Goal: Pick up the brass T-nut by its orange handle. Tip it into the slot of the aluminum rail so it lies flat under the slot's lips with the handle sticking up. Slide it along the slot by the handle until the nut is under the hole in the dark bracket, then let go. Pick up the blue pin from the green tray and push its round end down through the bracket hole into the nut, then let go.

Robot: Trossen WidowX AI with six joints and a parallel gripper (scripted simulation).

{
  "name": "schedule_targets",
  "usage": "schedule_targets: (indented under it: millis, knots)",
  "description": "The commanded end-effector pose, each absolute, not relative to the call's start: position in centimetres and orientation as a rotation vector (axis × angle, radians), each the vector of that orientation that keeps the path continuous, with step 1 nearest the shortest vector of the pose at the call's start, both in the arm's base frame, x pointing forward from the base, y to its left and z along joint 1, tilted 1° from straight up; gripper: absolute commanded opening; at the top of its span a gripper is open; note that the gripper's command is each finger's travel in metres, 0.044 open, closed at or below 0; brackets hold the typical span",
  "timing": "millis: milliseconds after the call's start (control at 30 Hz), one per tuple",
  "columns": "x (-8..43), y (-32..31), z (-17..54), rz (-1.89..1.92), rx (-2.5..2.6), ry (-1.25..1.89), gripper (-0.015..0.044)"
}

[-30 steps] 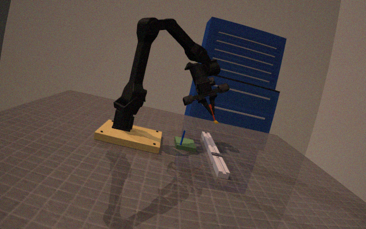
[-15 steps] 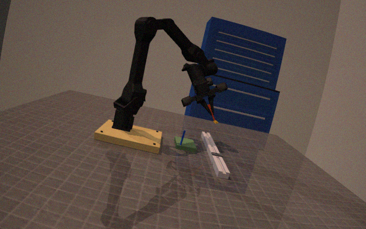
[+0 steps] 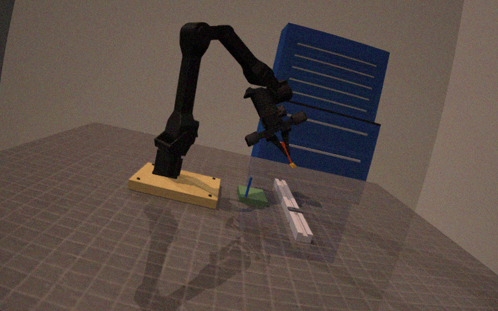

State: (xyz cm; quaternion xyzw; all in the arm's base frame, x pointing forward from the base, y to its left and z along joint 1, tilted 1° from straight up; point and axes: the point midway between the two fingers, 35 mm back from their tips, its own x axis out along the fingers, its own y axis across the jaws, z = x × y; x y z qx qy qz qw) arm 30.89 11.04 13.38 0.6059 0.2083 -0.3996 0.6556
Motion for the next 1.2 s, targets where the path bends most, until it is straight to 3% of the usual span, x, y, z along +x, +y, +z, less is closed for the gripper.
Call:
schedule_targets:
  millis: [0,1167]
  knots:
    - [30.7,10.9,13.4,-0.897,1.386,0.456,-0.0150]
    - [30.3,10.9,11.2,-0.851,1.424,0.411,-0.0150]
